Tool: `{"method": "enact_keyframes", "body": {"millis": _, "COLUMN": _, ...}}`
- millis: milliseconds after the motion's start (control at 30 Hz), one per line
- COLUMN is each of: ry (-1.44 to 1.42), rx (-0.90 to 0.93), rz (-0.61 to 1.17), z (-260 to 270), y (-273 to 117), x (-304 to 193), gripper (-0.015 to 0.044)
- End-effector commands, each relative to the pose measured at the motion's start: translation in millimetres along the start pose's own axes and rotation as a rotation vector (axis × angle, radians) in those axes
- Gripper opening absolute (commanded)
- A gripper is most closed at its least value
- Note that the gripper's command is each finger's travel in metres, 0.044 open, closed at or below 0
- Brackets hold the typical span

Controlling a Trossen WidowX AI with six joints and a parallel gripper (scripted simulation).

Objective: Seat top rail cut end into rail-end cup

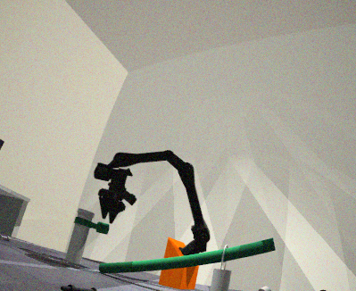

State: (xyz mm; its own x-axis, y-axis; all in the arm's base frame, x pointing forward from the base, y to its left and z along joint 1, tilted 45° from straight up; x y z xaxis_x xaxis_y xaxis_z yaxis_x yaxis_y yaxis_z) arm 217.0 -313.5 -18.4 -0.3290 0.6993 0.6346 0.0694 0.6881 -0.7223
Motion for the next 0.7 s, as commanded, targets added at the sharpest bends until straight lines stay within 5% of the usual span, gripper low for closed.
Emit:
{"method": "enact_keyframes", "body": {"millis": 0, "ry": -0.009, "rx": -0.006, "rz": -0.008, "z": 0.3, "y": 8.0, "x": -0.3, "gripper": 0.0440}}
{"method": "enact_keyframes", "body": {"millis": 667, "ry": -0.033, "rx": -0.014, "rz": -0.020, "z": 0.7, "y": 41.0, "x": -2.8, "gripper": 0.0440}}
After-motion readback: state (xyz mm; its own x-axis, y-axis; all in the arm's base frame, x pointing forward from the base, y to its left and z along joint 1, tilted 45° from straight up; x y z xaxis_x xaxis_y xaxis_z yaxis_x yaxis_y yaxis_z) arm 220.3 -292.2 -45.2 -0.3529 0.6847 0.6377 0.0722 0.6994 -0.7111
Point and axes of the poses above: the point midway between the two fingers, 35 mm back from their tips, its own y axis out along the fingers, its own z axis across the jaws, x = y × z, the point moved 10 cm from there along -y, back along the fingers, and after that the axes turned 5 degrees about y, right-handed, at the moved point
